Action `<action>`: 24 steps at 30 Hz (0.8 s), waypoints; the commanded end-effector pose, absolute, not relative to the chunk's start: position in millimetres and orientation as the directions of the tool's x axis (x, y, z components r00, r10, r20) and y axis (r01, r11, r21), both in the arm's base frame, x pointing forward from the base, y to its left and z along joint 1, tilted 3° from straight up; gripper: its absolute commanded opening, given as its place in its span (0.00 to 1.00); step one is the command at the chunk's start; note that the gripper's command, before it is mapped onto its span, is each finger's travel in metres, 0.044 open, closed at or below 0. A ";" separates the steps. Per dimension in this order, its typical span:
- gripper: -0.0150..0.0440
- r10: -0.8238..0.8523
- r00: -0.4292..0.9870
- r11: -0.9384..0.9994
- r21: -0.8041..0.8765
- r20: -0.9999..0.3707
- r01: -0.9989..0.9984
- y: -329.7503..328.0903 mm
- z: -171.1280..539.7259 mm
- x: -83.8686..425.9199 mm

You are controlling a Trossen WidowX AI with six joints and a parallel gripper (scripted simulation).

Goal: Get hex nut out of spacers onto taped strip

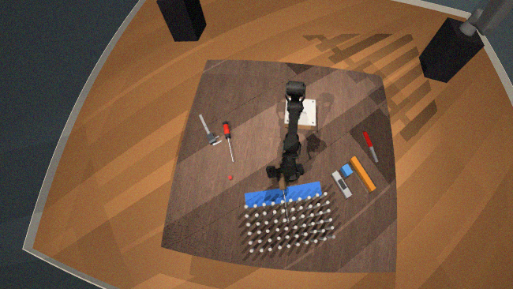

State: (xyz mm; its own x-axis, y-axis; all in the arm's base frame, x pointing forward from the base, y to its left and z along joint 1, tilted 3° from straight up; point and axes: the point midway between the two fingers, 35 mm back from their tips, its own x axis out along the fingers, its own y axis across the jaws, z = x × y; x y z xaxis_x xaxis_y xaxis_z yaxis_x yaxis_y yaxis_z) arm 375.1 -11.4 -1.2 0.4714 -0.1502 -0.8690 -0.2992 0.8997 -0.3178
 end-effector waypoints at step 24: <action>0.25 -0.148 0.473 0.898 -0.318 -0.868 -0.303 -16.2 -0.9 359.3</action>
State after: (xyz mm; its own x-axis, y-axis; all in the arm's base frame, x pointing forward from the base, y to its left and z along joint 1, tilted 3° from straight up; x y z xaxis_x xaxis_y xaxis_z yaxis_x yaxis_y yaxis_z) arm 361.7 -16.0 -1.5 0.4706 -0.1506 -0.8694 -0.2996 0.8995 -0.3181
